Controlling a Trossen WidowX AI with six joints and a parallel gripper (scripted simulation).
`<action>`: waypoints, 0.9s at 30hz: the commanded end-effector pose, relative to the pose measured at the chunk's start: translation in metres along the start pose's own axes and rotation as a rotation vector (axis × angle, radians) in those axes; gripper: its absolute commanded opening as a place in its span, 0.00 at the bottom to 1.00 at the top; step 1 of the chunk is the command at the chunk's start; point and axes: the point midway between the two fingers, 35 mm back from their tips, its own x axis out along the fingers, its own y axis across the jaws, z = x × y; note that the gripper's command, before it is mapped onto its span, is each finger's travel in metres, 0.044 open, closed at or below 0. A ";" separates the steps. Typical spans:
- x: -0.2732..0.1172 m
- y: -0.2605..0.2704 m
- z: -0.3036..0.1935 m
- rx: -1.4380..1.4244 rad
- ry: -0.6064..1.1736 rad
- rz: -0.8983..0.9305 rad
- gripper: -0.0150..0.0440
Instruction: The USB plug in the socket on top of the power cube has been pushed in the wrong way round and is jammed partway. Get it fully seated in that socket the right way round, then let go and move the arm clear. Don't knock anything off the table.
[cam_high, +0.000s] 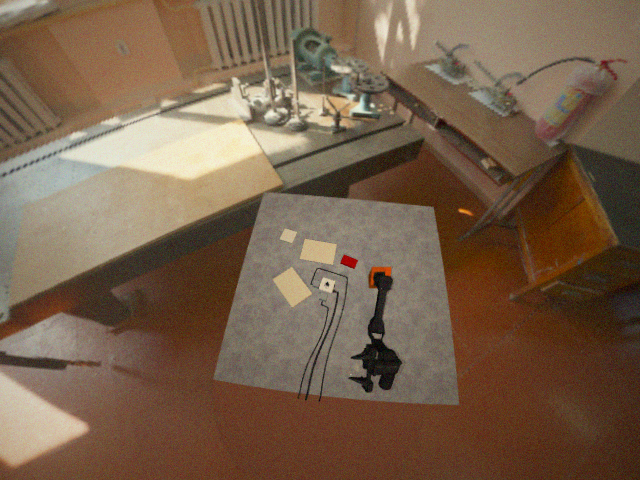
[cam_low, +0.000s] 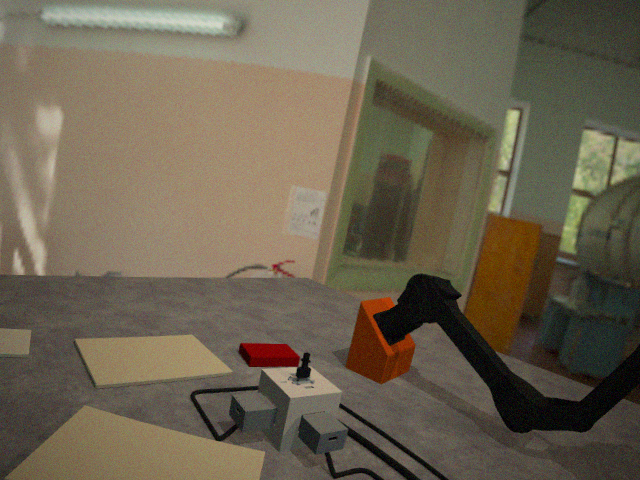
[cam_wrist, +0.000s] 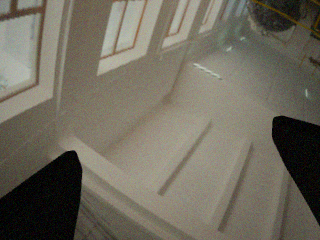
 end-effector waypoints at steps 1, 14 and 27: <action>-0.001 0.000 -0.002 0.012 0.009 -0.007 0.98; -0.001 0.161 -0.124 0.777 0.106 -0.099 1.00; 0.111 0.348 -0.022 1.530 -0.241 0.231 1.00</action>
